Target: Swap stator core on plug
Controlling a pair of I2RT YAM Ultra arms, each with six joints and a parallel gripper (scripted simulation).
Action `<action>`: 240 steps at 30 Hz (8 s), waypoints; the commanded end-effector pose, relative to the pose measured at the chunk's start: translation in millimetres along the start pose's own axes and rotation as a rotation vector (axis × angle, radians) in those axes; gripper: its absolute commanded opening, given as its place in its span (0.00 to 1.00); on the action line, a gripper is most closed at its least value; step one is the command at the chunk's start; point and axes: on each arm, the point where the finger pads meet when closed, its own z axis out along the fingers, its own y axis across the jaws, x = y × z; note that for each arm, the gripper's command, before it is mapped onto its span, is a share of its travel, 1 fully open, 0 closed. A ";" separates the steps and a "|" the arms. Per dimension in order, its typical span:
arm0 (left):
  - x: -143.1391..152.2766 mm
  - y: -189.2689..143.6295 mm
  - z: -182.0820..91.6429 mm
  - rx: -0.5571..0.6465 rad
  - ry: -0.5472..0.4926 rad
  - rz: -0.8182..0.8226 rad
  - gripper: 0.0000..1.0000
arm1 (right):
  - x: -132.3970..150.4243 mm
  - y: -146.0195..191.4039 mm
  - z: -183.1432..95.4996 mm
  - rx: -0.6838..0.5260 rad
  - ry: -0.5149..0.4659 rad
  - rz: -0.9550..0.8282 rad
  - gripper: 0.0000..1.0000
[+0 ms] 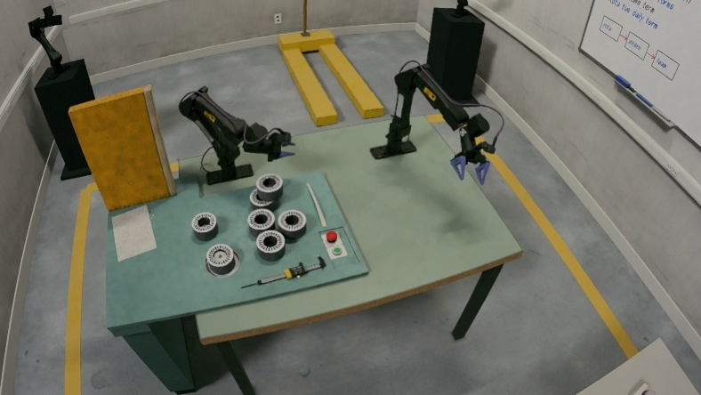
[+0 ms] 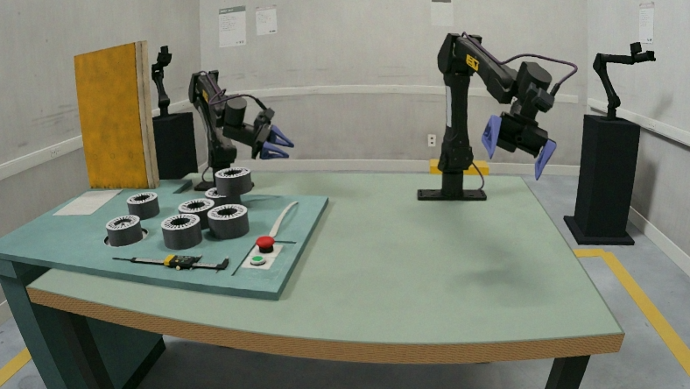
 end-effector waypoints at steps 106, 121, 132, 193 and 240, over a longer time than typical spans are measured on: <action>-104.1 -138.3 -151.4 -0.245 -0.560 0.302 1.00 | 20.7 -318.0 -354.9 1.349 -0.878 2.287 0.37; -104.1 -138.3 -151.4 -0.245 -0.560 0.302 1.00 | 24.2 -320.8 -354.8 1.354 -0.856 2.292 0.00; -104.1 -138.3 -151.4 -0.245 -0.560 0.302 1.00 | 9.7 -310.5 -363.6 1.348 -0.883 2.273 0.00; -104.1 -138.3 -151.4 -0.245 -0.560 0.302 1.00 | 46.3 -242.5 -404.2 1.332 -1.048 2.457 0.00; -104.1 -138.3 -151.4 -0.245 -0.560 0.302 1.00 | 106.4 -202.3 -429.6 1.282 -1.255 2.623 0.00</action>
